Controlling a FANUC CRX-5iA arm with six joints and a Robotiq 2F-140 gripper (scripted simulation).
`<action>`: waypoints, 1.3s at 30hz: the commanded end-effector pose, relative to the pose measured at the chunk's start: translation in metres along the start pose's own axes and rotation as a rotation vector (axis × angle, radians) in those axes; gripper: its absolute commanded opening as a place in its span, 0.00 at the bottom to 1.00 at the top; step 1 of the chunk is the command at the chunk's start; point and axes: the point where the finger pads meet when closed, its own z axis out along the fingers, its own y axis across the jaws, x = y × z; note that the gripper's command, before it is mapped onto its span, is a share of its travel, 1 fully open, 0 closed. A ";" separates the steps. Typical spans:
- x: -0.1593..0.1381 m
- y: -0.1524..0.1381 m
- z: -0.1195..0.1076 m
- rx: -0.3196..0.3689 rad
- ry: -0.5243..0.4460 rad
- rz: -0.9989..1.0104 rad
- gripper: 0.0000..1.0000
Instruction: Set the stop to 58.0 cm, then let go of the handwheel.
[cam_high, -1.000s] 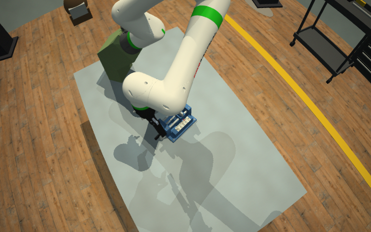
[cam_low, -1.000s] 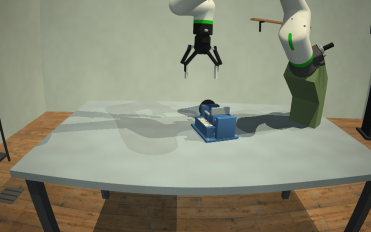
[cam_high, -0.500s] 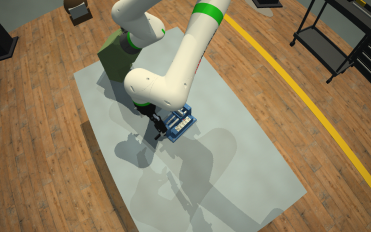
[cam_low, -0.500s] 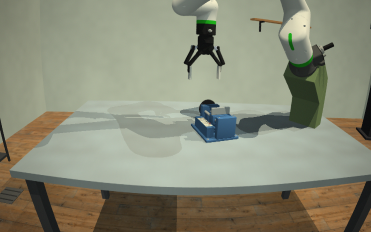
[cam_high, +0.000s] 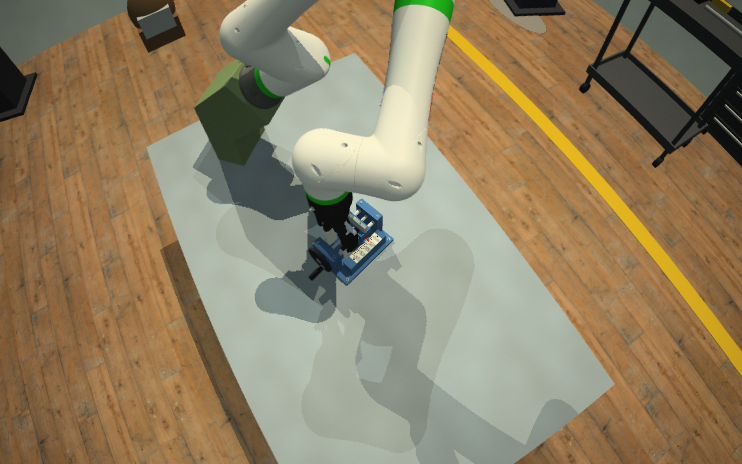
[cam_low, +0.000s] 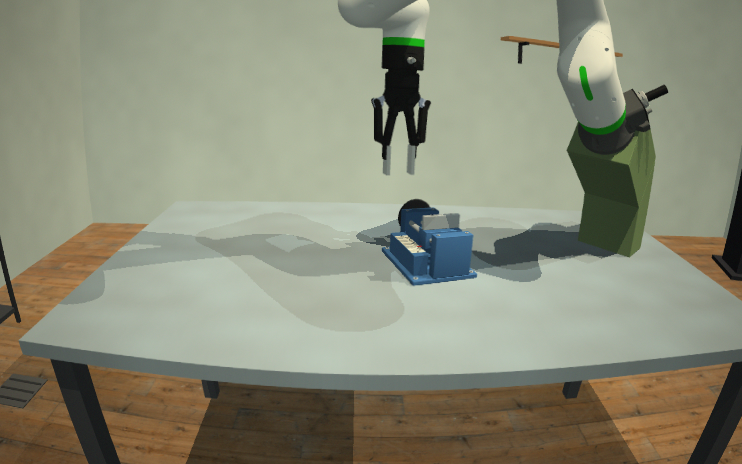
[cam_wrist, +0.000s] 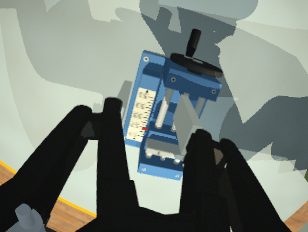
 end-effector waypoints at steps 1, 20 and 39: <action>-0.023 -0.018 0.000 -0.009 0.011 0.004 0.33; -0.022 -0.018 0.034 -0.009 0.011 0.004 0.33; -0.022 -0.018 0.034 -0.009 0.011 0.004 0.33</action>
